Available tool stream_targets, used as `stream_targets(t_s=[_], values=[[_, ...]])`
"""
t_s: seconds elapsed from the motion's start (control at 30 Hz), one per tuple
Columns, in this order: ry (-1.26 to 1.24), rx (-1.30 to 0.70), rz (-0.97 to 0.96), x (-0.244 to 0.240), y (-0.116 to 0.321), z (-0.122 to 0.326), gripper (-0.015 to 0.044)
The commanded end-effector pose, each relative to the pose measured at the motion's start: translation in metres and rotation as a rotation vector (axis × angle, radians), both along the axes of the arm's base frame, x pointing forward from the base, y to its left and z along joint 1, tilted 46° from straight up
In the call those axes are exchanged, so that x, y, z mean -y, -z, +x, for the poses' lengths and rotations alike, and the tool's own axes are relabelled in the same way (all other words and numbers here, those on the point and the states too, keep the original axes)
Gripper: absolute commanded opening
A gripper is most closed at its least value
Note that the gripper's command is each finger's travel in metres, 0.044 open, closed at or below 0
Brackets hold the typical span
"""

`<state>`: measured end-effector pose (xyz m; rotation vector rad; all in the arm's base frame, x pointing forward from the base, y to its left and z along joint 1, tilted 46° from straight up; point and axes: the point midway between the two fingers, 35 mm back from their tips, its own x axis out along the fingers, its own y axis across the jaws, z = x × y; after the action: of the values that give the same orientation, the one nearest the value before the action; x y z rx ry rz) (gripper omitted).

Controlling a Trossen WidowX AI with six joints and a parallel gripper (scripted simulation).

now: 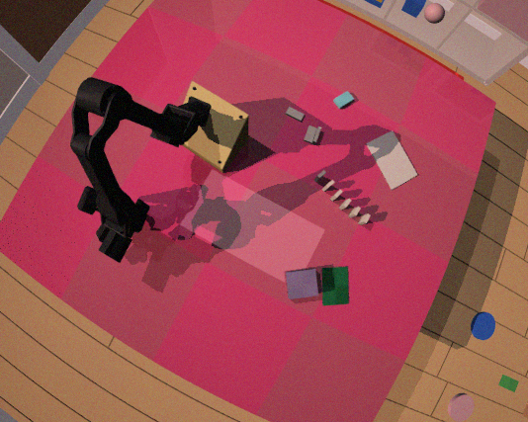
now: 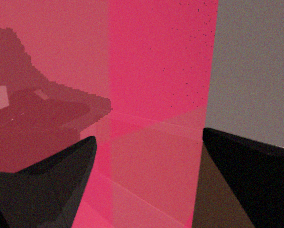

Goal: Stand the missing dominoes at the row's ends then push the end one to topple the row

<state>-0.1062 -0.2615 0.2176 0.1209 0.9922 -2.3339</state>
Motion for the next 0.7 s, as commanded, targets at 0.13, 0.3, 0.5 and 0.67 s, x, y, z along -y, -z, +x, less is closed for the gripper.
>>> stream_targets(t_s=[0.13,0.3,0.5,0.67], values=[[-0.205,0.018,0.015,0.015,0.007,0.046,0.0440],[-0.439,0.052,0.037,0.020,0.005,0.102,0.0440],[-0.632,0.149,0.095,0.034,0.025,0.181,0.0440],[-0.808,0.208,0.216,0.021,0.059,0.258,0.0440]])
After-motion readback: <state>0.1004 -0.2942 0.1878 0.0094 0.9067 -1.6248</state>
